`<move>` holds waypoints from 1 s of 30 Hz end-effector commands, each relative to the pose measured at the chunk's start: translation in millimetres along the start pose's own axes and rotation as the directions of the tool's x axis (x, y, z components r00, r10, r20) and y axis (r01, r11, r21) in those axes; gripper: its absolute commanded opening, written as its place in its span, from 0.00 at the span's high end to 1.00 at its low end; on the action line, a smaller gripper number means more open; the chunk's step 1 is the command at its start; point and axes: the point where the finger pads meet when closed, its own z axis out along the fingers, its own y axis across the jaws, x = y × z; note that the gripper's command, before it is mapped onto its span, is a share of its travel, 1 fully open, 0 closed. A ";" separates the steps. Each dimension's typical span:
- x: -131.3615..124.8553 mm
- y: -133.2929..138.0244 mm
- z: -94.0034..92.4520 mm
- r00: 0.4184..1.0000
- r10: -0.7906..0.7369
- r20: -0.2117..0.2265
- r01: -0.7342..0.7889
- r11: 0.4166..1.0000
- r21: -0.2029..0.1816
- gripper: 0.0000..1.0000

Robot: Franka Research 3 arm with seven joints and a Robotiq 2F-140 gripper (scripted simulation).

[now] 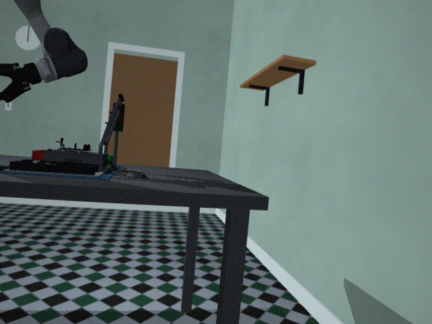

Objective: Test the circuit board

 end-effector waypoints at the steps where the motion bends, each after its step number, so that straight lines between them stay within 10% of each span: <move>1: 0.0 0.0 0.0 1.000 0.000 0.000 0.000 1.000 0.000 0.00; 18: -0.1 -0.7 -0.6 1.000 -0.002 0.004 0.002 1.000 0.002 0.00; 21: -2.5 -28.8 -25.1 0.987 -0.091 0.135 0.081 0.994 0.080 0.00; 30: 3.6 -63.0 -58.9 0.944 -0.200 0.261 0.148 0.967 0.208 0.00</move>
